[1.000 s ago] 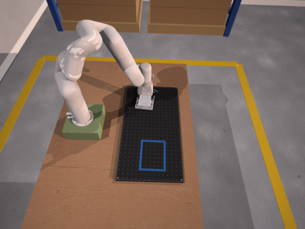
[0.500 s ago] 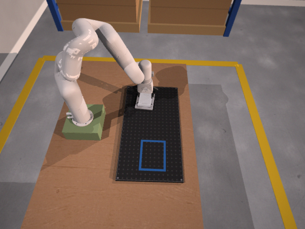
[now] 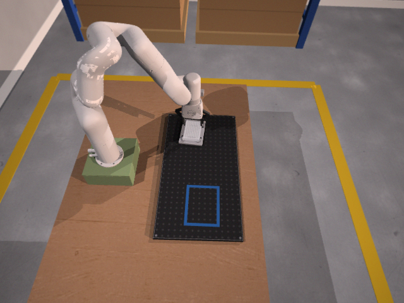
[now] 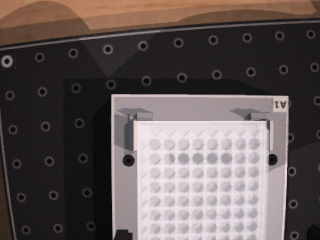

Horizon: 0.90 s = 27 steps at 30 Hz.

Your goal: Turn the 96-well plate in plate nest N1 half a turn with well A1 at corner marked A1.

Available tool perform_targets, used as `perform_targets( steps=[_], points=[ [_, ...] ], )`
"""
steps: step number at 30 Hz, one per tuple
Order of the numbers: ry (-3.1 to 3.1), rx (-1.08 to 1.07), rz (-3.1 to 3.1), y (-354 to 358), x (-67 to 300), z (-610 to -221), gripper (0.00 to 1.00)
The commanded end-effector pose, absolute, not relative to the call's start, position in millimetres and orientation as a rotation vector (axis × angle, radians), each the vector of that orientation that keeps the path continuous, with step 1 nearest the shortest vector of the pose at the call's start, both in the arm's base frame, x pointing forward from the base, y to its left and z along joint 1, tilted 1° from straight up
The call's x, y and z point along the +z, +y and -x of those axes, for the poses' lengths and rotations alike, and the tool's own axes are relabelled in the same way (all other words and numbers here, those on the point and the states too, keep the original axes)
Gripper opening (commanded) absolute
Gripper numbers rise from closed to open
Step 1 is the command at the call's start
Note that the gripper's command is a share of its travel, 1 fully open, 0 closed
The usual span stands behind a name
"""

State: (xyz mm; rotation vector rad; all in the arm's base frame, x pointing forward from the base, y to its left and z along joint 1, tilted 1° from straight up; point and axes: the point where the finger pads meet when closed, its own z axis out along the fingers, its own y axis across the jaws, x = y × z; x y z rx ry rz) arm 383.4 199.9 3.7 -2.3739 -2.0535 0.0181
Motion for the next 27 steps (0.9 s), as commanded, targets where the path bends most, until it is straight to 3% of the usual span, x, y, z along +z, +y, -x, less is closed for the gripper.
perform_targets(
  steps=[1, 13, 27],
  points=[
    [-2.051, 0.011, 2.371, 201, 13, -385, 1.00],
    [-2.051, 0.011, 2.371, 201, 39, -385, 1.00],
    [-2.051, 0.011, 2.371, 201, 39, -385, 1.00]
  ],
)
